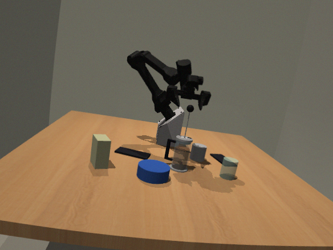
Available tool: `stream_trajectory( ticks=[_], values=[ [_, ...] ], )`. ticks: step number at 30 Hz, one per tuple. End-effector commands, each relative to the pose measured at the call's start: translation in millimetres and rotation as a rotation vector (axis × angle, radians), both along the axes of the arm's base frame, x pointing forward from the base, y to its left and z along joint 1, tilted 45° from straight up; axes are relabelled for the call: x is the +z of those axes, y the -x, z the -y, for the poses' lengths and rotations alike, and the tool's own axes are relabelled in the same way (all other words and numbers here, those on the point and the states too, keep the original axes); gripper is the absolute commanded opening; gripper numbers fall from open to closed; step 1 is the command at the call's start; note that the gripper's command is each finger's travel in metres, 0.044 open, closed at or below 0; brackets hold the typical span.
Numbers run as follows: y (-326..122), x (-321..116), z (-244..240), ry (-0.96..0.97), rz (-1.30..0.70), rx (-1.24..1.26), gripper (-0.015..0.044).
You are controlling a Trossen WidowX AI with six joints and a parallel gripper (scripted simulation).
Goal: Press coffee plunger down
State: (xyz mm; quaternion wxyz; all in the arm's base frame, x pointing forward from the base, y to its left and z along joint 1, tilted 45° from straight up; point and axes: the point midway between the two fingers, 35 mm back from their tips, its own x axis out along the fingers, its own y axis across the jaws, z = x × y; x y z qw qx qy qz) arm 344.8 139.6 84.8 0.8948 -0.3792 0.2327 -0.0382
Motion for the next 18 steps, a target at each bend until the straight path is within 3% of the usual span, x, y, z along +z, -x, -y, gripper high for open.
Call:
stream_trajectory(
  ticks=[1,12,18],
  values=[
    [-4.0,-2.3,-0.8,0.0,-0.002,0.007,0.0414],
    [-4.0,-2.3,-0.8,0.0,-0.002,0.007,0.0125],
    [-4.0,-2.3,-0.8,0.0,-0.002,0.007,0.0115]
  ],
)
